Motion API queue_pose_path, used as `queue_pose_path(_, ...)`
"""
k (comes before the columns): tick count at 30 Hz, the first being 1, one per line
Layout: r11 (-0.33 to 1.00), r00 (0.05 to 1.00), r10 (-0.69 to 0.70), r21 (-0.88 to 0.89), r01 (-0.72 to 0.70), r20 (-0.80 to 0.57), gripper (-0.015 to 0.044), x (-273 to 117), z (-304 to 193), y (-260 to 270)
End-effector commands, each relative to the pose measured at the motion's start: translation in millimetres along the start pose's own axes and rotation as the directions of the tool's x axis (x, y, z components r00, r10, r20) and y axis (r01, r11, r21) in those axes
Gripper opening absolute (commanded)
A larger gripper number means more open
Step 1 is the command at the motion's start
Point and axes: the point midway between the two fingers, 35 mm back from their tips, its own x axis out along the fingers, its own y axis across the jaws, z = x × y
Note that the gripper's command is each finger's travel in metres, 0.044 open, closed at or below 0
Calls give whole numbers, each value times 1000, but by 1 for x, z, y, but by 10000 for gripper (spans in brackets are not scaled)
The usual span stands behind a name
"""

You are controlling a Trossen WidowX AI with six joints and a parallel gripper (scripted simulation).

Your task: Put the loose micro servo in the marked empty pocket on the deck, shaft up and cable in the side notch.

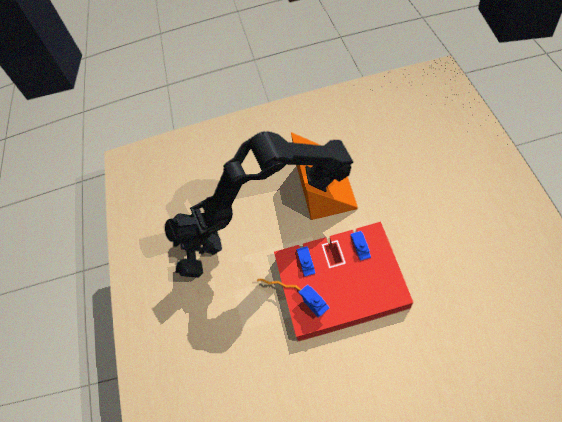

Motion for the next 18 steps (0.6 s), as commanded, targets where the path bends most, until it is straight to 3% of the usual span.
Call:
queue_pose_path(1,1000,1000,0,2,0,1,426,0,0,0)
queue_pose_path(18,957,975,-77,290,13,210,440,-68,3,-90)
